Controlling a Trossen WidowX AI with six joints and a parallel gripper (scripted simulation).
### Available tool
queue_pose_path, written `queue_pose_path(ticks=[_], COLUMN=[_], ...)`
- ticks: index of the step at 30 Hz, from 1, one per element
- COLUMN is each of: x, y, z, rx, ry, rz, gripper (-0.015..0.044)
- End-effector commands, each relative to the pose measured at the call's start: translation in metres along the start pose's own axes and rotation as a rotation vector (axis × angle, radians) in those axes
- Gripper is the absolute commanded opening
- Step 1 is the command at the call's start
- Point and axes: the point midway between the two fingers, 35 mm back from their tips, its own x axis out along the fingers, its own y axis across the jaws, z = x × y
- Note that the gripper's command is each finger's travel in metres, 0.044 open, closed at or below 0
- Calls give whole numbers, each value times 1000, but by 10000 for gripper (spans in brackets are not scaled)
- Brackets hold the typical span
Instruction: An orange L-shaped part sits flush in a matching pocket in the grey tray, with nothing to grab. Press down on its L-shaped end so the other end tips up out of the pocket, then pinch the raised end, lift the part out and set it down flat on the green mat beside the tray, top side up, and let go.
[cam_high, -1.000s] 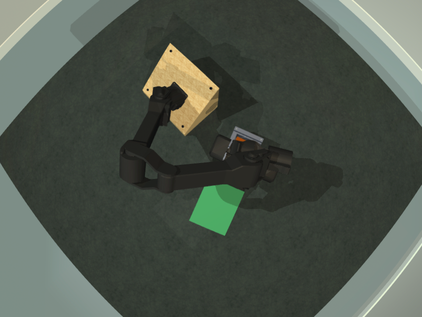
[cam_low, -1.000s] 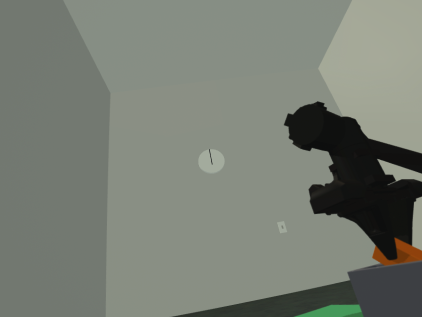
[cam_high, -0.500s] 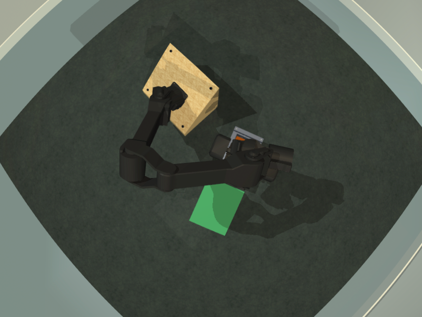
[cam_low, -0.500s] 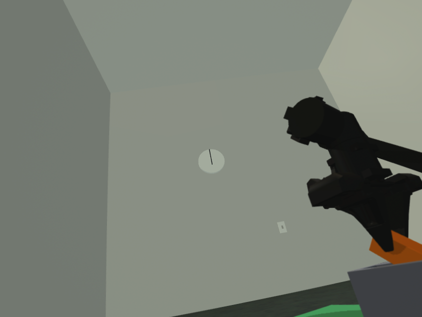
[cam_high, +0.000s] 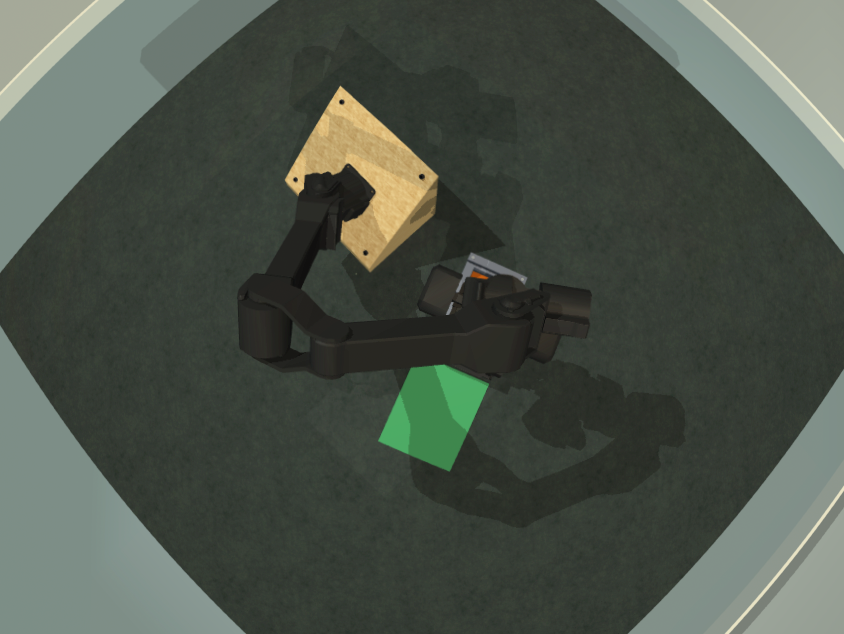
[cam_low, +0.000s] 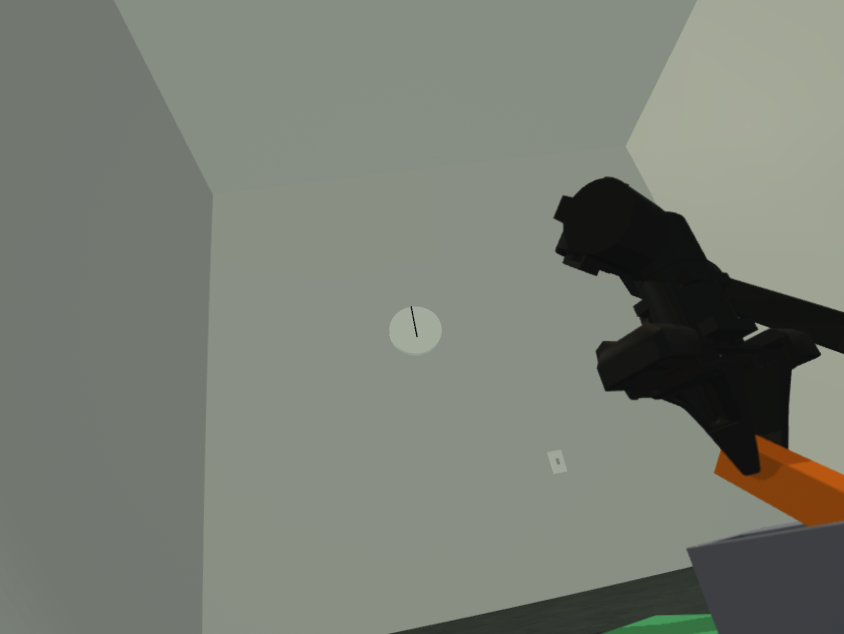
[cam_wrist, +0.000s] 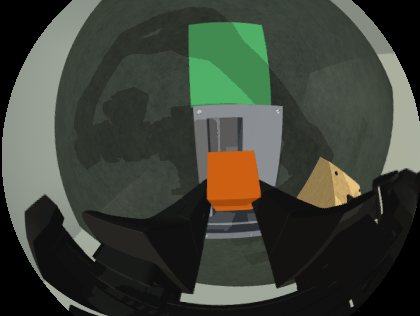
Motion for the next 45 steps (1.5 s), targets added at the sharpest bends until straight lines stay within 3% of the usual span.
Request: queue_pose_path(ticks=[1, 37, 45], x=[-9, -57, -54], y=[1, 1, -2], z=[-1, -1, 30], rx=[6, 5, 5], ry=[7, 8, 7], rz=[6, 6, 6], gripper=[0, 0, 0])
